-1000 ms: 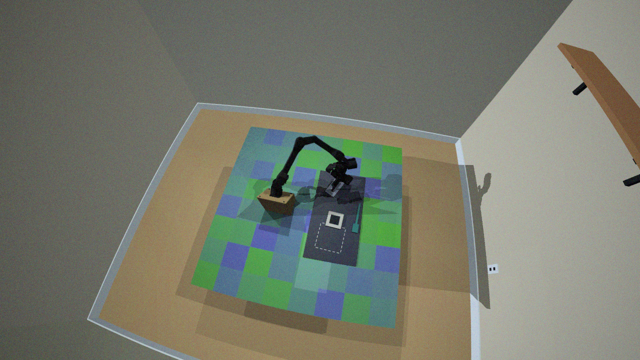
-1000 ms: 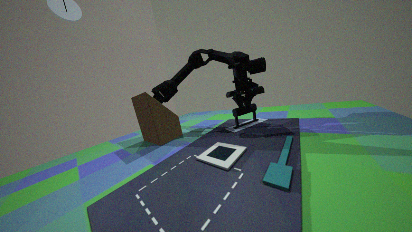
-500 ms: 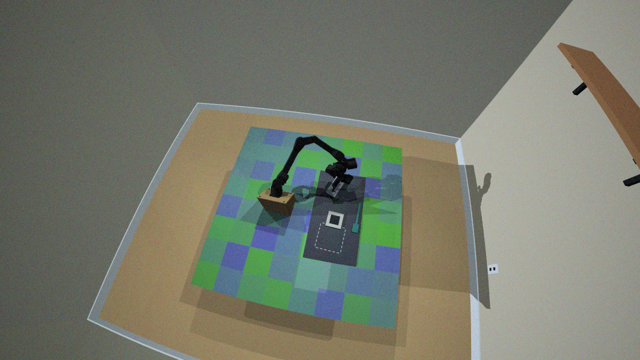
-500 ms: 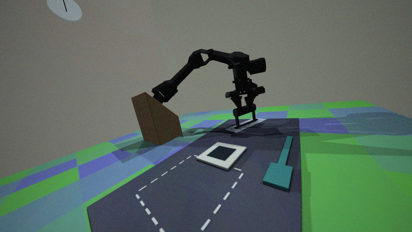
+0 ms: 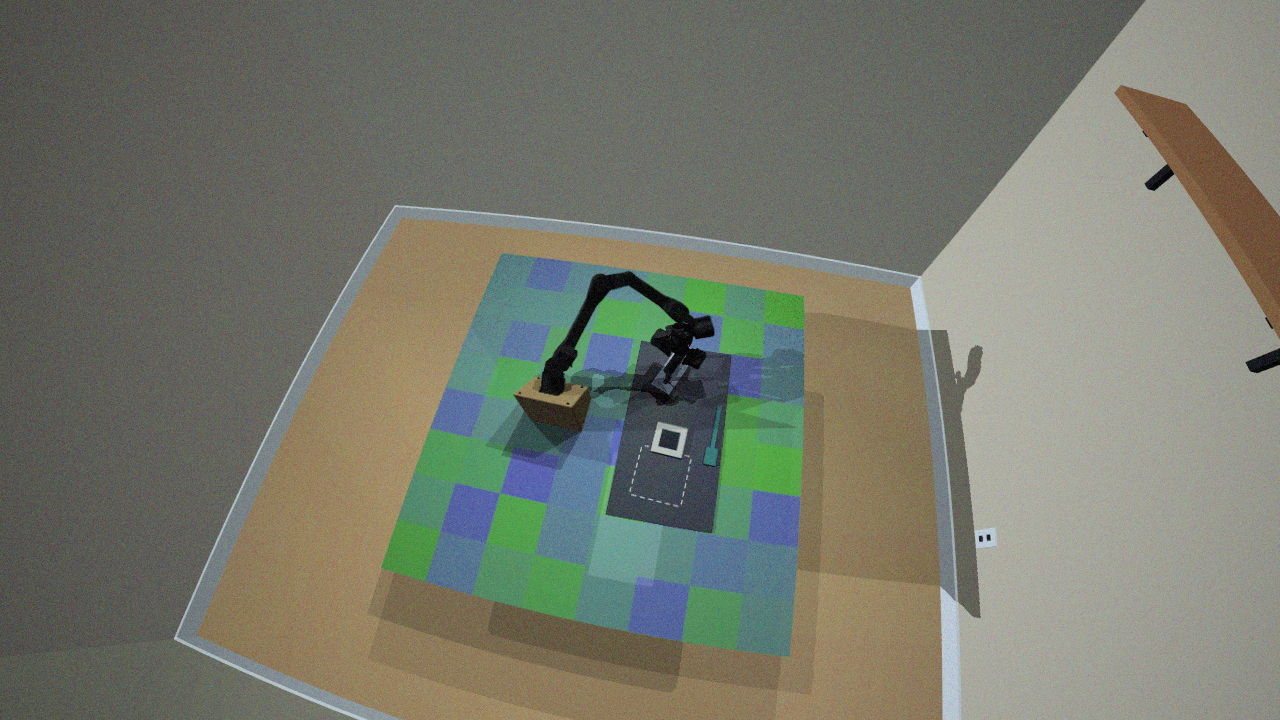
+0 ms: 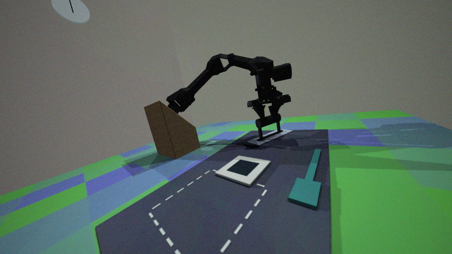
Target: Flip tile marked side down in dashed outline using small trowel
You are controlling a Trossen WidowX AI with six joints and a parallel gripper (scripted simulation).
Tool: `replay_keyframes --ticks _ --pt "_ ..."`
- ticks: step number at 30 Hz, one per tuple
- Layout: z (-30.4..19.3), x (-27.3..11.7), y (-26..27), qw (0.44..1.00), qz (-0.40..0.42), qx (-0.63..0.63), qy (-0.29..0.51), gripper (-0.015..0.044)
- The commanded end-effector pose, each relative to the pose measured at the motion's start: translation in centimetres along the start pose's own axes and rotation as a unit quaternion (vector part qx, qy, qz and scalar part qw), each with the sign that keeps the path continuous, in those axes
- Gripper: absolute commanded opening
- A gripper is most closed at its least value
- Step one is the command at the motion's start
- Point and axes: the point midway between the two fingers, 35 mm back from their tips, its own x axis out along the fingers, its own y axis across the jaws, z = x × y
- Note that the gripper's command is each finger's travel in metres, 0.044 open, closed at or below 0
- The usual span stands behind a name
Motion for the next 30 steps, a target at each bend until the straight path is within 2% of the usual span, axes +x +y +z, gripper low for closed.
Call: replay_keyframes --ticks 1,5,12,13,15,20,30 --pt "0.0 -0.2 0.0 1.0 0.0 -0.002 0.0 0.027" --pt "-0.1 -4.2 0.2 1.0 0.0 -0.002 0.0 0.027" --pt "-0.1 -4.4 0.3 1.0 0.0 -0.002 0.0 0.027" --pt "-0.3 -4.4 0.2 1.0 -0.002 0.001 0.001 0.0296" --pt "-0.3 -5.5 0.2 1.0 -0.002 0.001 0.001 0.03" --pt "-0.4 -5.3 0.3 1.0 -0.008 0.0 0.008 0.03" --pt "-1.6 -2.2 1.4 0.989 -0.126 -0.015 0.08 0.03"
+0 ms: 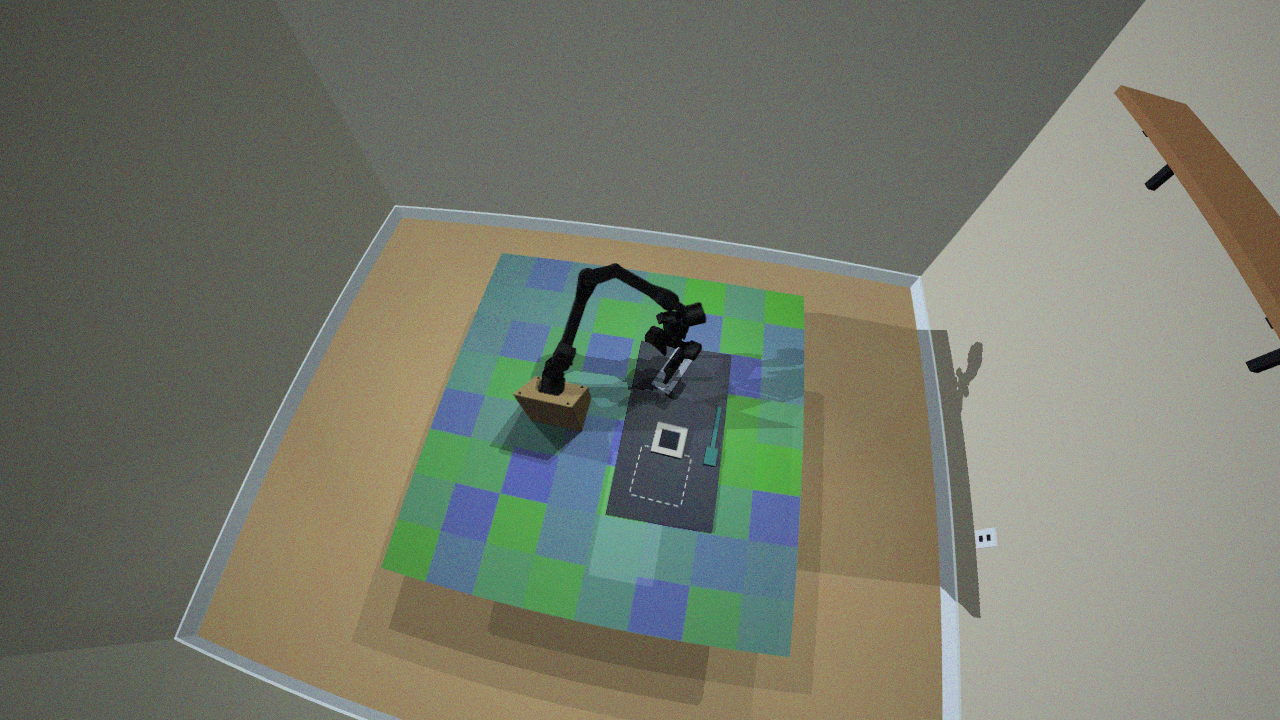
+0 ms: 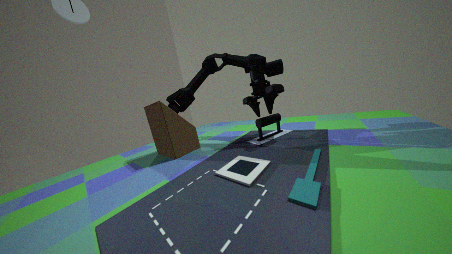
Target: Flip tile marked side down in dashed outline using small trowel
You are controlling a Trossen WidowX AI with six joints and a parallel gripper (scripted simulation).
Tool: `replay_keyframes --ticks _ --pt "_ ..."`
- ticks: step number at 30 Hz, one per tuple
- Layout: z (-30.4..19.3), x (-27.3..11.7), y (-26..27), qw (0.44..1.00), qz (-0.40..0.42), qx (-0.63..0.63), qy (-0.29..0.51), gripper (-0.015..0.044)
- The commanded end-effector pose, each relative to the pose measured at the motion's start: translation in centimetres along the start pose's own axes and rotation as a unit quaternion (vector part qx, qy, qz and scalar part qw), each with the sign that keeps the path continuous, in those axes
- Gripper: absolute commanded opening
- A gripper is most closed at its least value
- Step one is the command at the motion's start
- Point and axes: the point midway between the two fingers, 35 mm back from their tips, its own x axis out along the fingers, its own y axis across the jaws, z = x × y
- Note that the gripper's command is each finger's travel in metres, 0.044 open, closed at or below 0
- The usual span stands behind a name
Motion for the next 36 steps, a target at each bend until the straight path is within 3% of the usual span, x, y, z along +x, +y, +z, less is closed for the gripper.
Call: replay_keyframes --ticks 1,11,21,36 --pt "-0.4 0.9 0.7 0.998 -0.052 0.0 0.021 0.03" --pt "-0.5 2.0 2.0 0.98 -0.195 0.011 0.021 0.03" --pt "-0.5 1.3 3.8 0.942 -0.328 0.05 -0.042 0.03" --pt "-0.3 2.1 3.2 0.939 -0.336 0.053 -0.048 0.03"
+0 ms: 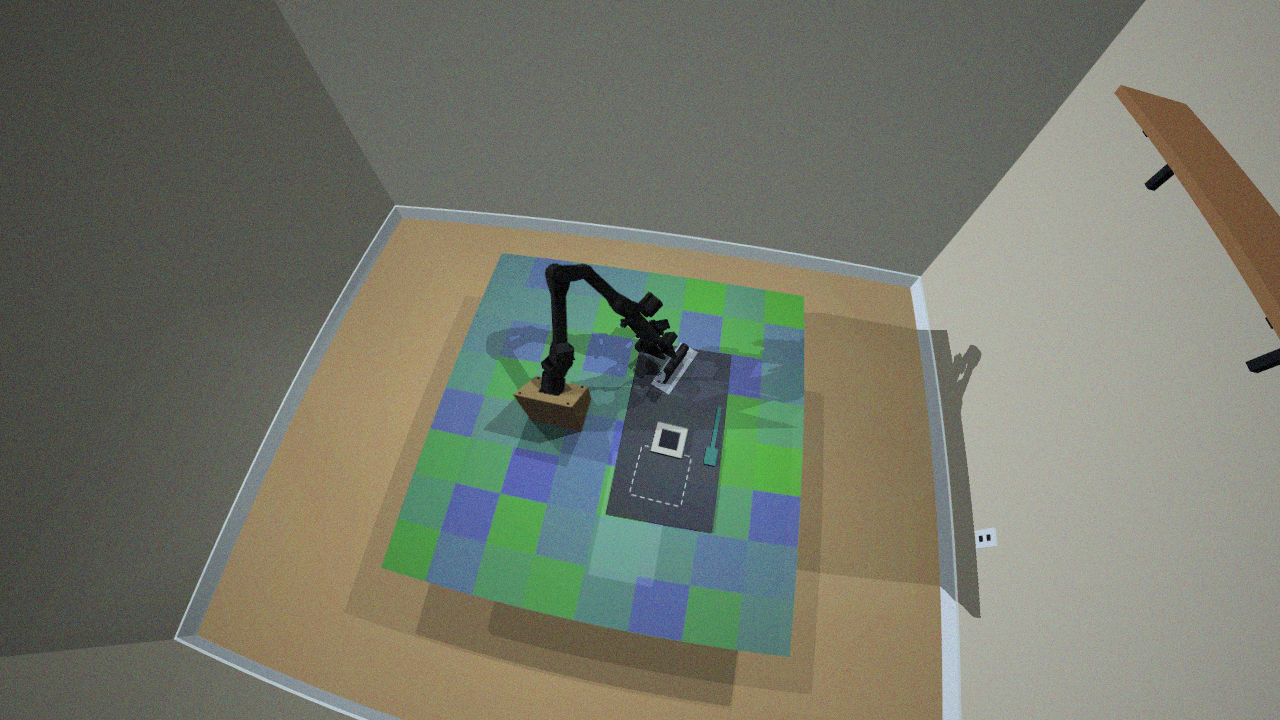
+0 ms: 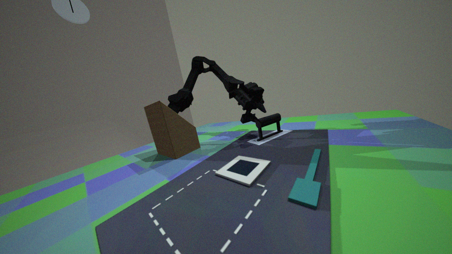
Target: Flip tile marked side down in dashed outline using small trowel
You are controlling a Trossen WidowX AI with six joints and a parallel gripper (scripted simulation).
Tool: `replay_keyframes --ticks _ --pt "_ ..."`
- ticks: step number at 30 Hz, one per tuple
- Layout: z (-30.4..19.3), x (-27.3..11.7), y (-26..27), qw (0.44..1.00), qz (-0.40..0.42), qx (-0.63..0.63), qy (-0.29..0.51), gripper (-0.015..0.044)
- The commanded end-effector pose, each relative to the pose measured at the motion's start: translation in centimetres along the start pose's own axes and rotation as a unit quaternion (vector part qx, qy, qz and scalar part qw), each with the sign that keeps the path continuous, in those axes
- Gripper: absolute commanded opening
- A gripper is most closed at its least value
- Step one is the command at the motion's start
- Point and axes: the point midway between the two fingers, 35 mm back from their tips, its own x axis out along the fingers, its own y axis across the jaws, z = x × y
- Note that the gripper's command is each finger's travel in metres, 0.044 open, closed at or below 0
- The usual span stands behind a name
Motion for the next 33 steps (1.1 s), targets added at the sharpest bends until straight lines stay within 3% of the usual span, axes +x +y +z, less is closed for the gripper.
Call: replay_keyframes --ticks 1,32,33 --pt "-0.2 0.7 0.0 1.0 -0.002 0.002 0.003 0.03" --pt "-0.4 5.4 0.0 1.0 -0.002 0.002 0.003 0.03" --pt "-0.4 5.4 0.0 1.0 -0.002 0.002 0.003 0.0274"
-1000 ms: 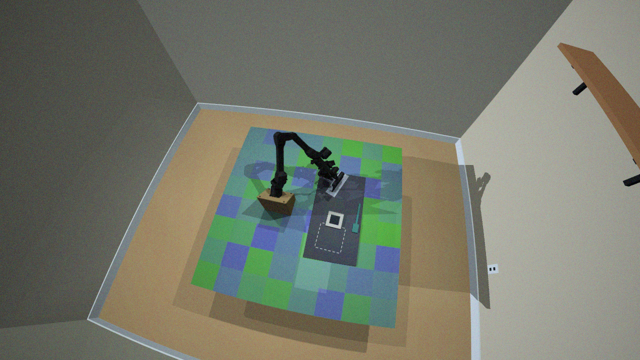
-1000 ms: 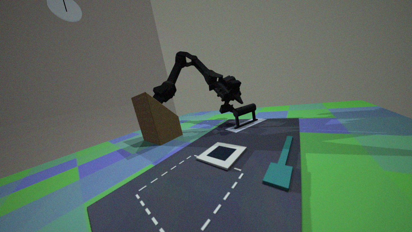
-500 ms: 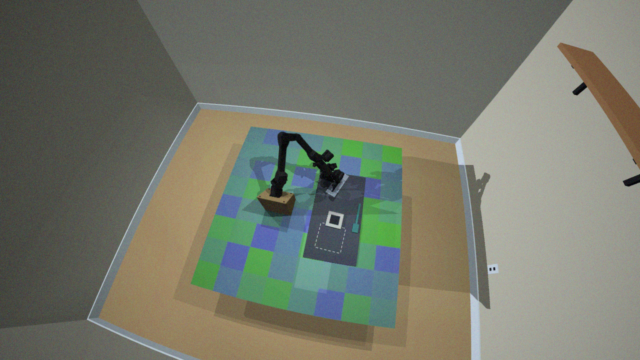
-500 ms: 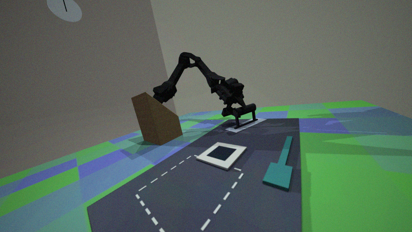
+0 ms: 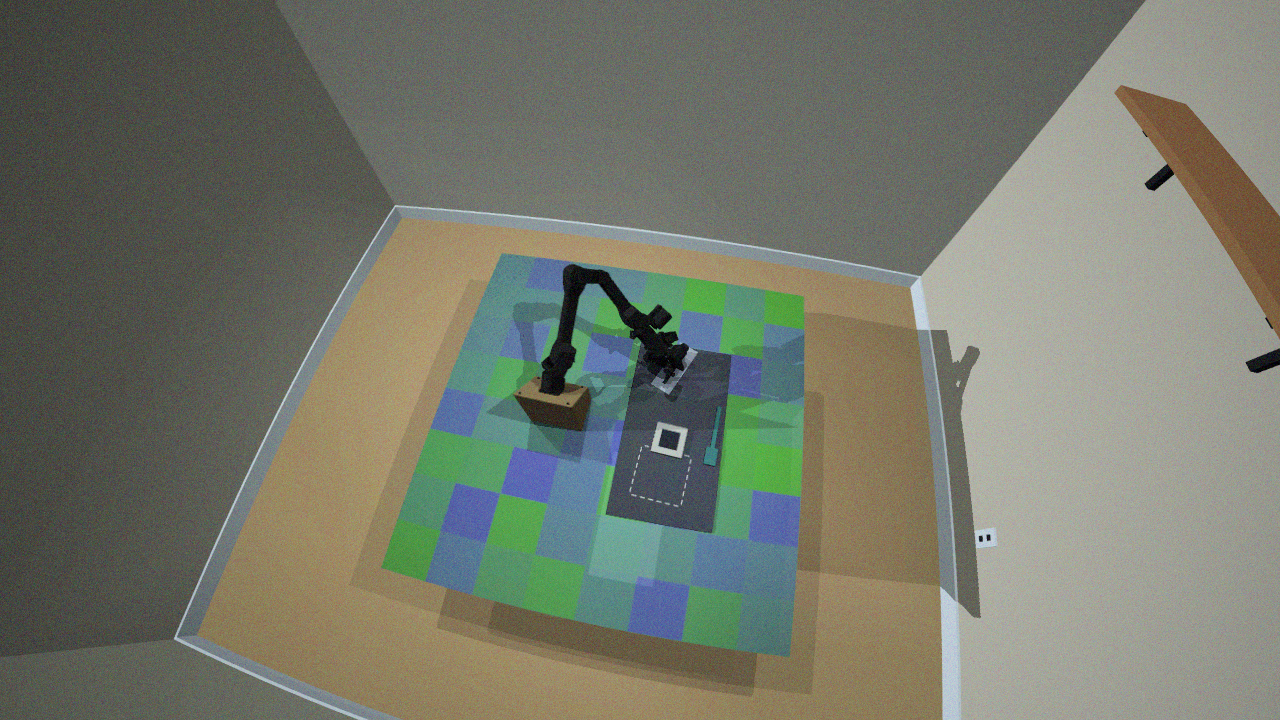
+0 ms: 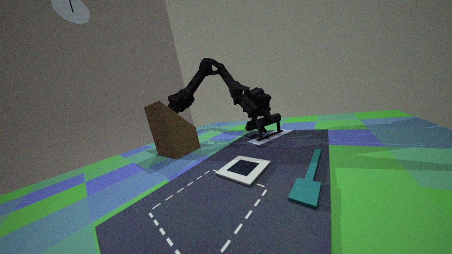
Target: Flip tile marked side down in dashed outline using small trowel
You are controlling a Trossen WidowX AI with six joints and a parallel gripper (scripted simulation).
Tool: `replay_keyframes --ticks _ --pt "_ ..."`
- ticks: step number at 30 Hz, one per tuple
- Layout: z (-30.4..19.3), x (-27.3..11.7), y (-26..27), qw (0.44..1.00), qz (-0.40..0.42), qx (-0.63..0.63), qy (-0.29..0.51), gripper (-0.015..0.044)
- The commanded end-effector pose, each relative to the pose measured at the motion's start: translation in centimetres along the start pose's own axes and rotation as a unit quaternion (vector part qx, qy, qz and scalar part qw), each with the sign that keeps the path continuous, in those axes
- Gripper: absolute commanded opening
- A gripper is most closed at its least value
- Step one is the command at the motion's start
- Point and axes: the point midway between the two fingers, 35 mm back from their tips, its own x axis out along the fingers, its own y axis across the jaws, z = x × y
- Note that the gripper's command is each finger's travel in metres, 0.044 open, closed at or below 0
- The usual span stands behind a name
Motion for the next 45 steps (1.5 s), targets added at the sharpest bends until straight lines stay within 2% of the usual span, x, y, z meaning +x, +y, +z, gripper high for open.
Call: replay_keyframes --ticks 1,5,26,38,45 --pt "0.4 0.2 -0.2 1.0 -0.001 0.0 -0.005 0.0247" --pt "0.4 0.2 -0.2 1.0 -0.001 0.0 -0.005 0.0142" --pt "0.4 0.2 -0.2 1.0 -0.001 0.0 -0.005 0.0002" --pt "0.2 -3.4 -4.5 1.0 -0.002 -0.001 -0.002 0.0" --pt "0.1 -3.6 -4.7 1.0 -0.002 -0.001 -0.001 0.0"
